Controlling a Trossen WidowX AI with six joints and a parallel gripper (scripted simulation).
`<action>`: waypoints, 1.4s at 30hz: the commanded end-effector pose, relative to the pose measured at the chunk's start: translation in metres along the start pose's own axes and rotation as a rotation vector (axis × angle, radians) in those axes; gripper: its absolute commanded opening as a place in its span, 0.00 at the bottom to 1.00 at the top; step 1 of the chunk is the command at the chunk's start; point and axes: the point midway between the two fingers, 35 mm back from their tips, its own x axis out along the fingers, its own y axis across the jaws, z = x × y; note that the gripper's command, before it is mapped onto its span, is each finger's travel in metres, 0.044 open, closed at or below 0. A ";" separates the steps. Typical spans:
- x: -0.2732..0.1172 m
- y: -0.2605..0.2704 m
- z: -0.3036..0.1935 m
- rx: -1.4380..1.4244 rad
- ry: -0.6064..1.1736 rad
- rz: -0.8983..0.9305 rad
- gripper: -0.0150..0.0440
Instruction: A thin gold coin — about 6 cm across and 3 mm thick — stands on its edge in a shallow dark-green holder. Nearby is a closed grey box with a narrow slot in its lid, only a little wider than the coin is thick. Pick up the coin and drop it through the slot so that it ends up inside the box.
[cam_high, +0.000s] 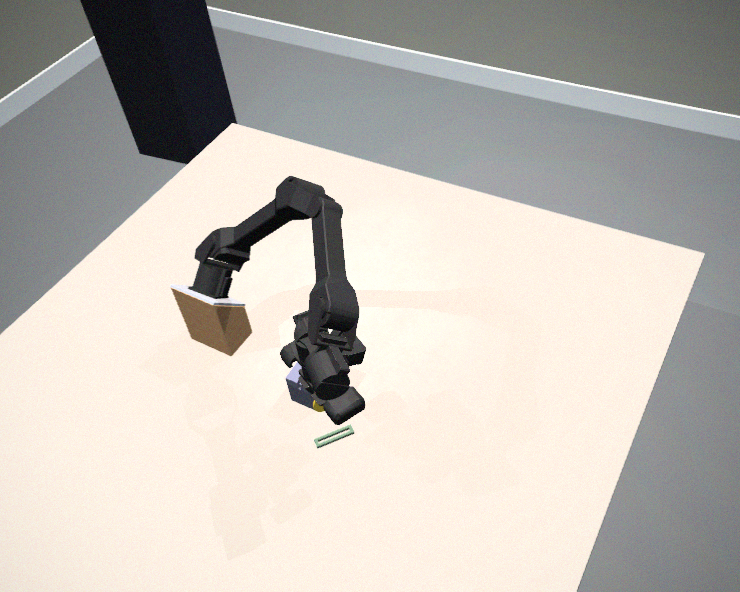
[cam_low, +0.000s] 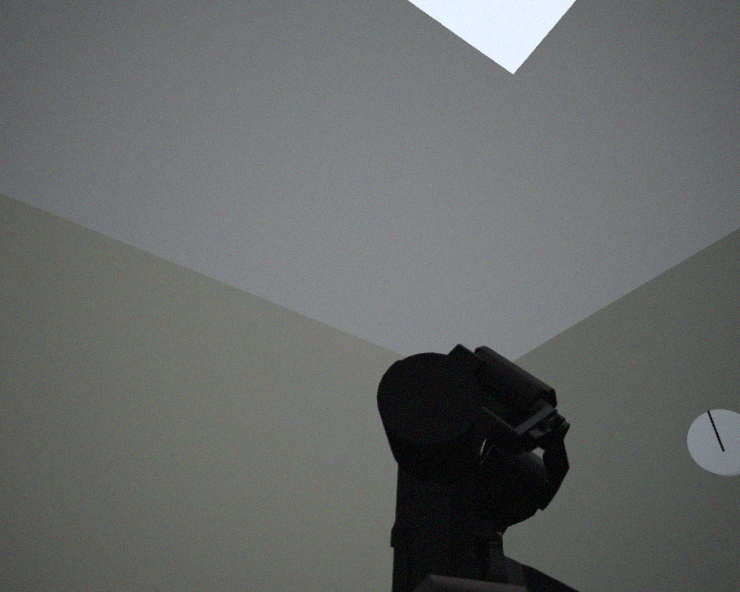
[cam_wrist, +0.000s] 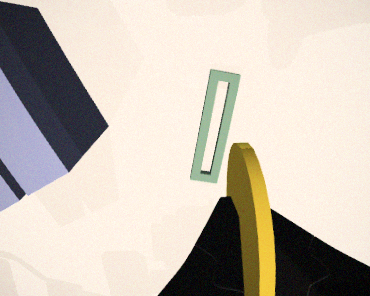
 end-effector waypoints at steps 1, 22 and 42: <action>-0.002 0.002 0.003 -0.148 0.006 -0.002 0.25; -0.003 0.010 0.008 -0.444 0.006 0.000 0.25; -0.006 0.056 0.021 -0.442 0.005 0.002 0.25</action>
